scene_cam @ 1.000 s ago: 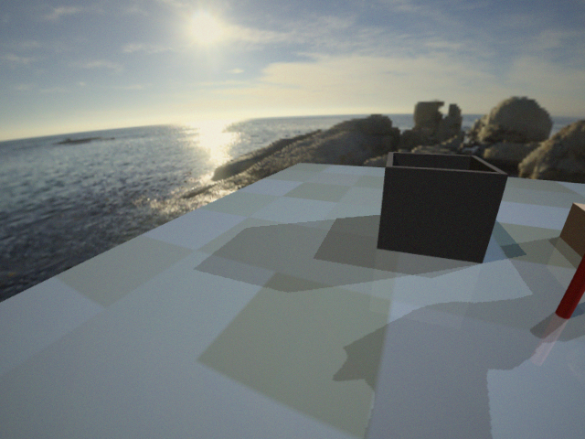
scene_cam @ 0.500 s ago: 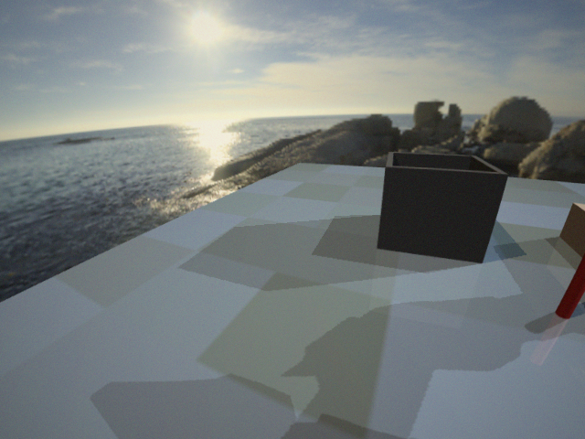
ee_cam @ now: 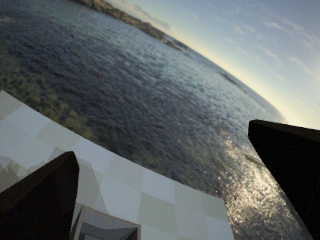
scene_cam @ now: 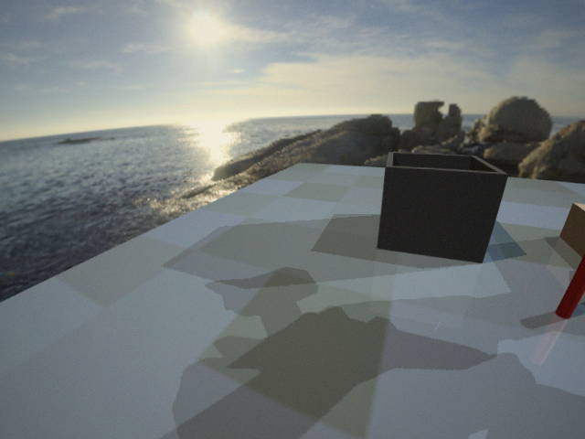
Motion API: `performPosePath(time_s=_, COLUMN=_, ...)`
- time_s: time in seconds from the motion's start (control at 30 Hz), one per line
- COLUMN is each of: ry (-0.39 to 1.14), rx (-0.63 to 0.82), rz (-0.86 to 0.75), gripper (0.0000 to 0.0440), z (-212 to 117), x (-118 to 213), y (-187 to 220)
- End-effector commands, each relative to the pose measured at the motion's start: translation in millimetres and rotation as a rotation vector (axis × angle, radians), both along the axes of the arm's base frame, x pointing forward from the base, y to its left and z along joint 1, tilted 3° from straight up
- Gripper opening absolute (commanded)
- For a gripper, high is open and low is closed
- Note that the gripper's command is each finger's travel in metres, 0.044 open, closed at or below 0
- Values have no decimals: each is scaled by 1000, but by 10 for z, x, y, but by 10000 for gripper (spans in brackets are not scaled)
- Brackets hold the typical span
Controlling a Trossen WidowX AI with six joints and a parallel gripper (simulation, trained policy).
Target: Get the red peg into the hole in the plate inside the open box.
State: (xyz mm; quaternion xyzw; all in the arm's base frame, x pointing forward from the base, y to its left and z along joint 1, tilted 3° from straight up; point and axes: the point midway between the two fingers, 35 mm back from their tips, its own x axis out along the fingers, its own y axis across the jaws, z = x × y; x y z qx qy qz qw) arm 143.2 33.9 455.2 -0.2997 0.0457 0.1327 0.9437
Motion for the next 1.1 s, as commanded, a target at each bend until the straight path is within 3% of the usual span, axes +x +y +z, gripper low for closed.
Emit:
performPosePath(time_s=0.0, ry=89, rx=88, rz=-33, gripper=440, z=-171, x=76, y=-41)
performPosePath(time_s=0.6, ry=515, rx=516, rz=-107, gripper=440, z=-802, x=310, y=139)
performPosePath(time_s=1.07, ry=845, rx=752, rz=-269, gripper=440, z=-1289, x=370, y=343)
